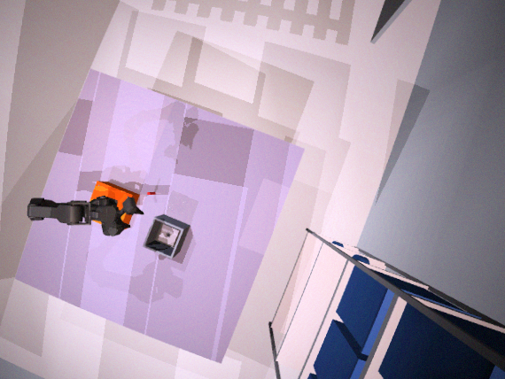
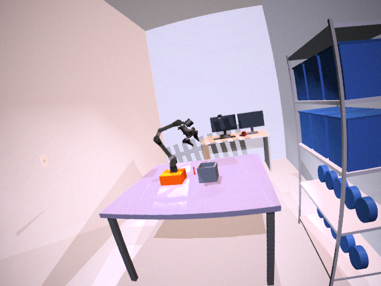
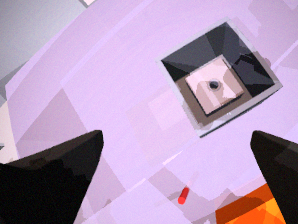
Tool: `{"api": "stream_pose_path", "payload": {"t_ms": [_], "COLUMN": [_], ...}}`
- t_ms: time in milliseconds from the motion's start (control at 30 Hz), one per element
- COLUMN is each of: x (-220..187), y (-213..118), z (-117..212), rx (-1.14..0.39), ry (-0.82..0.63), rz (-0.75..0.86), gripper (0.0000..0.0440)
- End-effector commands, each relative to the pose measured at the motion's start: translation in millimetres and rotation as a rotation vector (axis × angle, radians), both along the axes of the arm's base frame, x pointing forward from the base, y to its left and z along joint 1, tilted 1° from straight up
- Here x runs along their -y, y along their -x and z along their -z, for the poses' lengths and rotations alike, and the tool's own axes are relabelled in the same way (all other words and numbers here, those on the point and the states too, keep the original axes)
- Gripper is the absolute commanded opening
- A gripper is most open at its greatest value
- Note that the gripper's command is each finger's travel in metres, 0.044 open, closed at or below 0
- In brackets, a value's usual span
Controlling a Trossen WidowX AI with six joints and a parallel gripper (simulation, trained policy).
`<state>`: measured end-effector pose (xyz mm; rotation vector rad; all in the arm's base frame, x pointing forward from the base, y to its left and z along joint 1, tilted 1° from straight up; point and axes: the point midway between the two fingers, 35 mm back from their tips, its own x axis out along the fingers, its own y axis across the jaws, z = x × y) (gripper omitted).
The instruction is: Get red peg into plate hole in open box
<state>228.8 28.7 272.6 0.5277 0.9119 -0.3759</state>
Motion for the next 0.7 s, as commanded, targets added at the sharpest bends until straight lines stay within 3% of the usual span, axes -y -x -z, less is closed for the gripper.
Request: {"api": "stream_pose_path", "payload": {"t_ms": [0, 667], "x": [-8.8, -56.0], "y": [3.3, 35.0], "z": [15.9, 89.6], "rx": [-0.071, -0.425], "ry": [-0.043, -0.240], "rz": [0.024, 0.306], "gripper": [0.0440, 0.0440]}}
